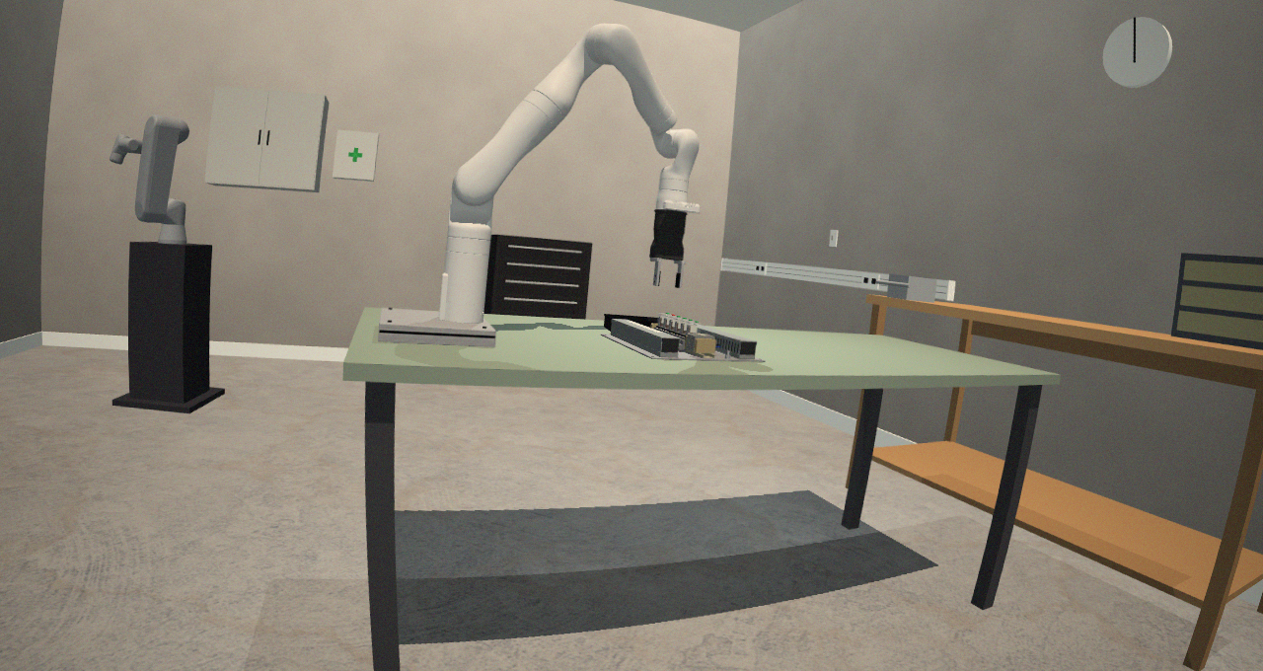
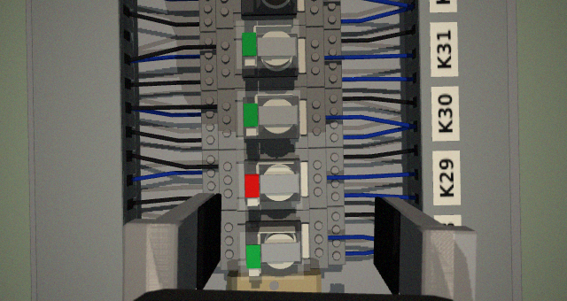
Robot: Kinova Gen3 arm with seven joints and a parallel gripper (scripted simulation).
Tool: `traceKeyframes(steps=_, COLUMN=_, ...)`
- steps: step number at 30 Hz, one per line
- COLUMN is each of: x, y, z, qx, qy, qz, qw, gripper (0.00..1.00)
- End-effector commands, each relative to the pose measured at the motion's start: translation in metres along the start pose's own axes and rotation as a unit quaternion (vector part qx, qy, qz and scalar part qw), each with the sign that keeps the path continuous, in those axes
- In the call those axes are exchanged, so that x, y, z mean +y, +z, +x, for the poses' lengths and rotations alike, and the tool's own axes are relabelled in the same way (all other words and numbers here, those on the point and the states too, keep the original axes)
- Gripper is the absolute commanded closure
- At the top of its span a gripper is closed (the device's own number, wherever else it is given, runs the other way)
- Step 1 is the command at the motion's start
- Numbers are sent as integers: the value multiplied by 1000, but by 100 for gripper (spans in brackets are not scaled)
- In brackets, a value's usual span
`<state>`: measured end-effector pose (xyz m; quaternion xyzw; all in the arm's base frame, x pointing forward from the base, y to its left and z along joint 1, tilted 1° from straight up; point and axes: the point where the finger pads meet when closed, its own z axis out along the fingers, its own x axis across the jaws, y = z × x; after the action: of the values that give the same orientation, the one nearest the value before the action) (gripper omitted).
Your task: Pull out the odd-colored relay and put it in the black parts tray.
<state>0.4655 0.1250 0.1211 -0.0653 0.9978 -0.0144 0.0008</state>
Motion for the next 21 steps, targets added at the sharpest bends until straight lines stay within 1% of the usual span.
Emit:
traceKeyframes(steps=1, x=7, y=0, z=-2, qx=-2, qy=-2, qz=-1, qw=1000, gripper=2)
traceKeyframes(steps=12, x=33, y=4, z=-6, qx=-5, qy=-13, qz=-4, qw=1000, gripper=2)
traceKeyframes(steps=21, x=43, y=6, z=-8, qx=-6, qy=-16, qz=-5, qw=1000, gripper=2)
